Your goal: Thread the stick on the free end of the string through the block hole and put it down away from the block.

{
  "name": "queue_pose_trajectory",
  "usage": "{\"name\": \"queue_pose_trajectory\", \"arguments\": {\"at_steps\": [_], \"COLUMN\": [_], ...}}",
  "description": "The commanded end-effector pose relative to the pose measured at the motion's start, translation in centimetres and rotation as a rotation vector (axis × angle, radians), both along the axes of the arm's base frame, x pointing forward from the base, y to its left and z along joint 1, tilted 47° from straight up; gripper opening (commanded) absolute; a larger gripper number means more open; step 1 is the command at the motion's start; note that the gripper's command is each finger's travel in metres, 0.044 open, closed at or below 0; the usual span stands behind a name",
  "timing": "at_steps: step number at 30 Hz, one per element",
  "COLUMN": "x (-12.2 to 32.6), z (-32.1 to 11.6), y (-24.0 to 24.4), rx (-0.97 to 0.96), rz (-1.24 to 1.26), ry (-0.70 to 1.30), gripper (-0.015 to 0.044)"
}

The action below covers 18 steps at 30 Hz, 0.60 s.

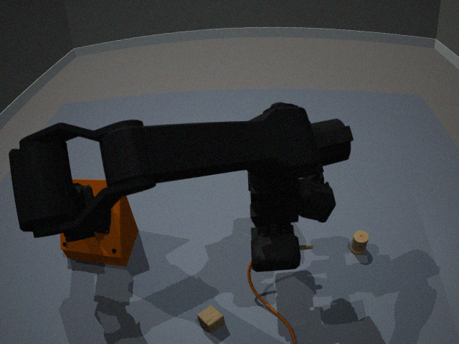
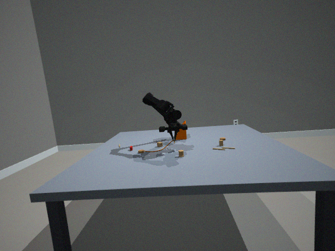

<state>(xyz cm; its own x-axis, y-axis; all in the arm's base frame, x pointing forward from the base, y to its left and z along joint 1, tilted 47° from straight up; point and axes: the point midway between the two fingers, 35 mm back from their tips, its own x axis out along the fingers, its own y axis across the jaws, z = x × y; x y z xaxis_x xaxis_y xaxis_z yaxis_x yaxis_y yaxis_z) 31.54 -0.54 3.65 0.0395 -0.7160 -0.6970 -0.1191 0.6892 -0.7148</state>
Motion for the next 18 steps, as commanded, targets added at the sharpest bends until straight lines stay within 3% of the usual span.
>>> {"name": "queue_pose_trajectory", "arguments": {"at_steps": [1,18], "x": [0.42,1.35], "z": [0.40,1.28], "y": [-0.12,-0.91], "rx": [0.005,0.032], "rz": [-0.109,-0.550], "ry": [-0.122,-0.577], "gripper": [0.0000,0.0000]}}
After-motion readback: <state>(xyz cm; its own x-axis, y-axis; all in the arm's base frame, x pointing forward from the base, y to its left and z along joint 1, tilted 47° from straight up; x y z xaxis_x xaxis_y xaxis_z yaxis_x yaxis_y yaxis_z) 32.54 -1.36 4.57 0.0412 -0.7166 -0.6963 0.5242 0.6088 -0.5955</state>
